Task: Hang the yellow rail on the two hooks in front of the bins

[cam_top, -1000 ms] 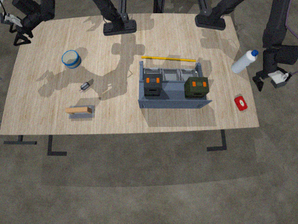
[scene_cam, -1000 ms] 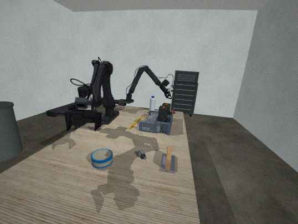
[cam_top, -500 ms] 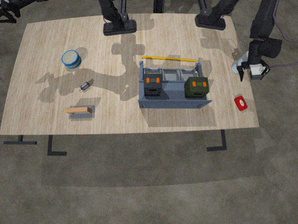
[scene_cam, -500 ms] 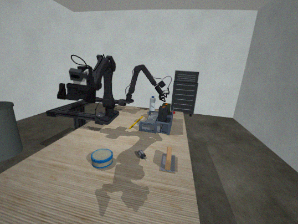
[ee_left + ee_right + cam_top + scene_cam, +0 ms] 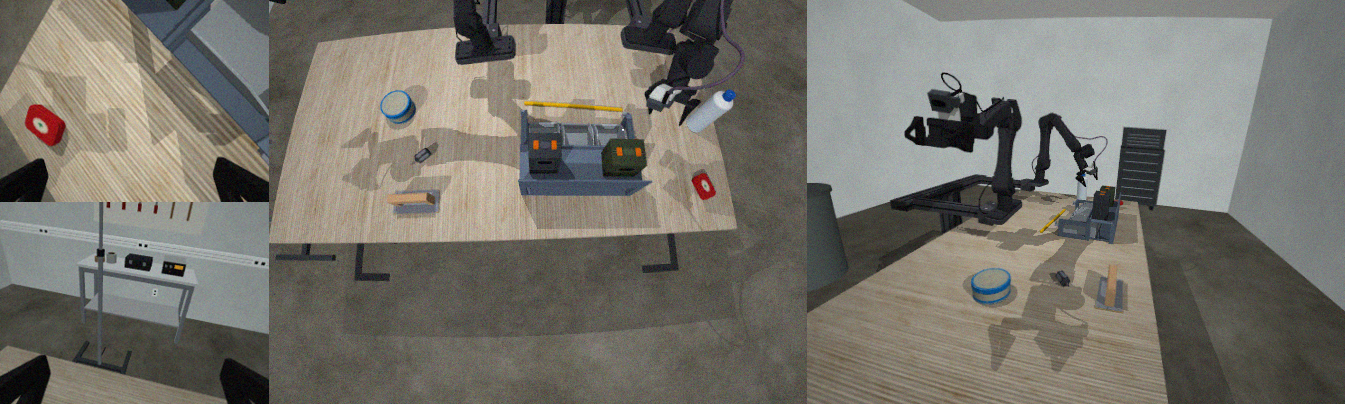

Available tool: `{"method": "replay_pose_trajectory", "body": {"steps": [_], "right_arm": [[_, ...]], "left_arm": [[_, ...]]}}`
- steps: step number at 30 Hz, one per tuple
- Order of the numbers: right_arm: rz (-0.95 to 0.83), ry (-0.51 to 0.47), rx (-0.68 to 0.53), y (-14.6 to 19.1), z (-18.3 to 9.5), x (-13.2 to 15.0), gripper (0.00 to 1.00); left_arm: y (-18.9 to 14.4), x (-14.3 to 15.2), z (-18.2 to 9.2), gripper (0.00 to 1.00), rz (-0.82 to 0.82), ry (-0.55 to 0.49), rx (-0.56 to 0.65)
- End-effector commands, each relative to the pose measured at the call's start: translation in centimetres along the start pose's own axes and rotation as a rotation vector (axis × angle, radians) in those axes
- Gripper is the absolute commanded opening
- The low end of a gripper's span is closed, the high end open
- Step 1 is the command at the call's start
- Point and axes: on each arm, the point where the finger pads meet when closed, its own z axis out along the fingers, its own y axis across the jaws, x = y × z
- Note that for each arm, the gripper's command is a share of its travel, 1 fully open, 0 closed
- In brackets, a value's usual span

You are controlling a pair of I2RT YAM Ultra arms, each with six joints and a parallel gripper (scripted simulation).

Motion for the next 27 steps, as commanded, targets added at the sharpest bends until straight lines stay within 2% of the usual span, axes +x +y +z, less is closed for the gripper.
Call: {"method": "replay_pose_trajectory", "body": {"steps": [1, 3, 6, 11, 16, 18, 27], "right_arm": [[0.02, 0.0, 0.08, -1.9, -2.4, -3.1, 1.0], [0.02, 0.0, 0.08, -1.9, -2.4, -3.1, 1.0], [0.027, -0.016, 0.122, -2.8, -4.5, -4.9, 1.0], [0.037, -0.038, 0.178, -3.8, -7.5, -7.1, 1.0], [0.039, -0.044, 0.191, -4.0, -8.3, -7.6, 1.0], [0.039, -0.044, 0.191, -4.0, -8.3, -7.6, 1.0], [0.039, -0.044, 0.191, -4.0, -8.3, -7.6, 1.0]], "left_arm": [[-3.7, -0.5, -1.3, 1.0, 0.109, 0.059, 0.079], [-3.7, -0.5, -1.3, 1.0, 0.109, 0.059, 0.079], [-9.4, -2.3, -2.5, 1.0, 0.268, 0.067, 0.194], [-16.9, -4.5, -4.3, 1.0, 0.485, 0.087, 0.329], [-23.9, -6.5, -6.0, 1.0, 0.691, 0.106, 0.459], [-25.5, -7.1, -6.3, 1.0, 0.738, 0.109, 0.488], [-27.7, -7.6, -6.9, 1.0, 0.817, 0.111, 0.529]]}}
